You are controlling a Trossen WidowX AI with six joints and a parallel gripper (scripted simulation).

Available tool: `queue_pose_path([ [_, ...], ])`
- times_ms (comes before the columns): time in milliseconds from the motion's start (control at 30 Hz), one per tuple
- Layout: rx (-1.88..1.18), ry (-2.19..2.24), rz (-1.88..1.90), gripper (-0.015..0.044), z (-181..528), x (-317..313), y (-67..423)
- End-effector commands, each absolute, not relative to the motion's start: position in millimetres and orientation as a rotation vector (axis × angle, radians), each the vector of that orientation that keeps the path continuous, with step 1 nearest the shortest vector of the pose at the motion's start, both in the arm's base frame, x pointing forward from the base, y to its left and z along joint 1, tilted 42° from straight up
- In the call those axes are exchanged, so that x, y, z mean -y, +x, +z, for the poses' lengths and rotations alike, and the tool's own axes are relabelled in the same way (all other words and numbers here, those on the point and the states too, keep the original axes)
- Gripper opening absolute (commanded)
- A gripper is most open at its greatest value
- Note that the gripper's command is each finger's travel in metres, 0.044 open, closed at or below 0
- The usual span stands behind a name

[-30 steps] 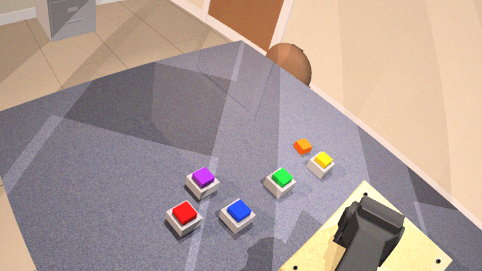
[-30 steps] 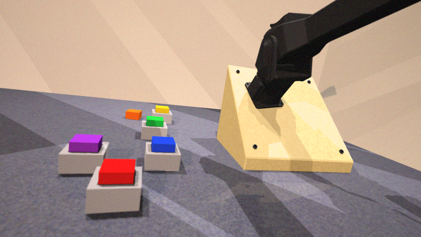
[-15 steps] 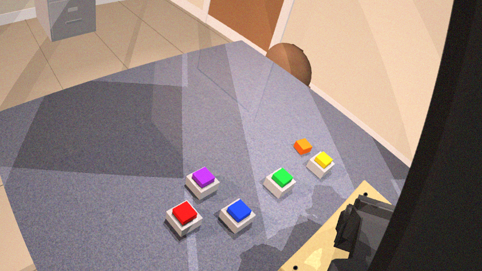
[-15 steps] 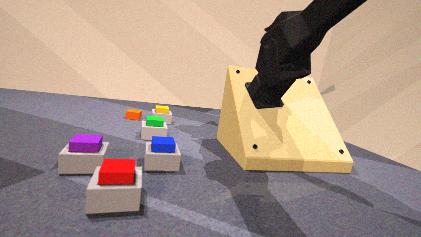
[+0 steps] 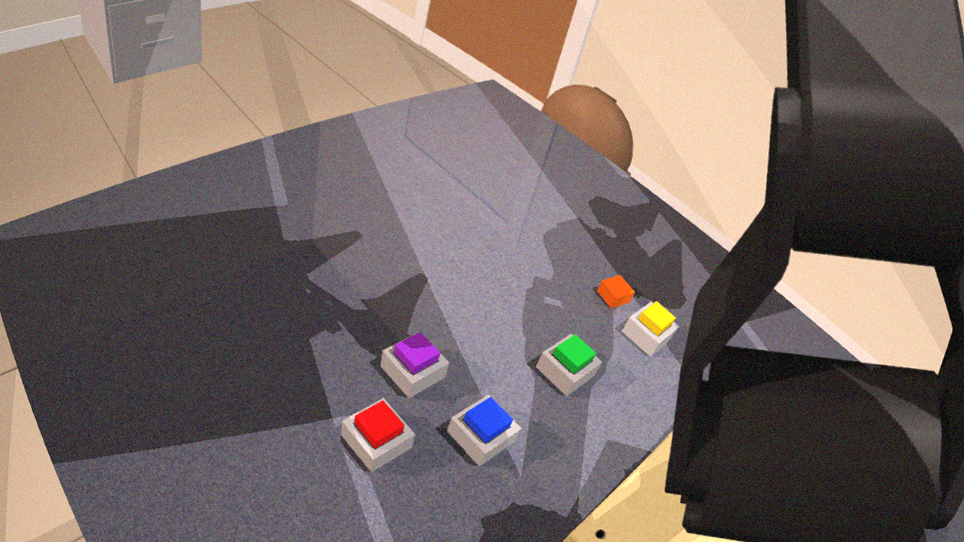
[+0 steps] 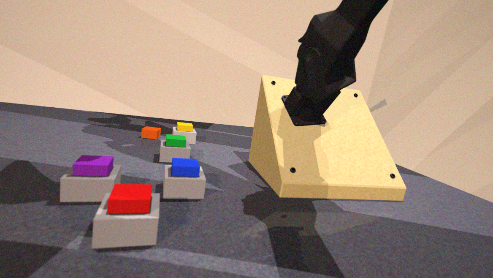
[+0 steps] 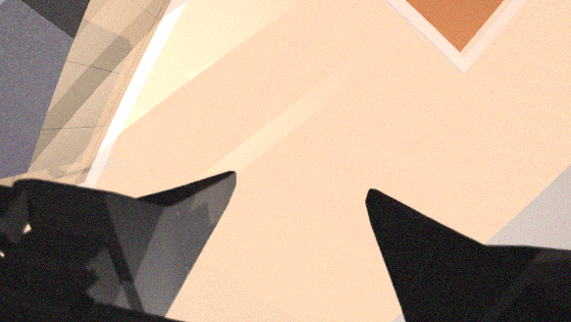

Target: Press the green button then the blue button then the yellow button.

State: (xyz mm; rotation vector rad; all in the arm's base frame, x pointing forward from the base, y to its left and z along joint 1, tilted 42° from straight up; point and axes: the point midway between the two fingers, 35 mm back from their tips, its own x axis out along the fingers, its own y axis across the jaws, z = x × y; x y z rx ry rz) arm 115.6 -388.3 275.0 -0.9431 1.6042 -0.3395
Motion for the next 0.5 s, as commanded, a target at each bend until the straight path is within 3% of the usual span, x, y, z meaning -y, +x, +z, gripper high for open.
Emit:
queue_pose_path([
  [0,-1.509,-0.764,-0.176,0.04,207.8,367.2,146.8],
  [233,-1.38,-0.282,0.115,0.04,92.4,284.5,189.2],
  [467,-1.369,0.403,0.36,0.04,16.7,155.6,196.7],
])
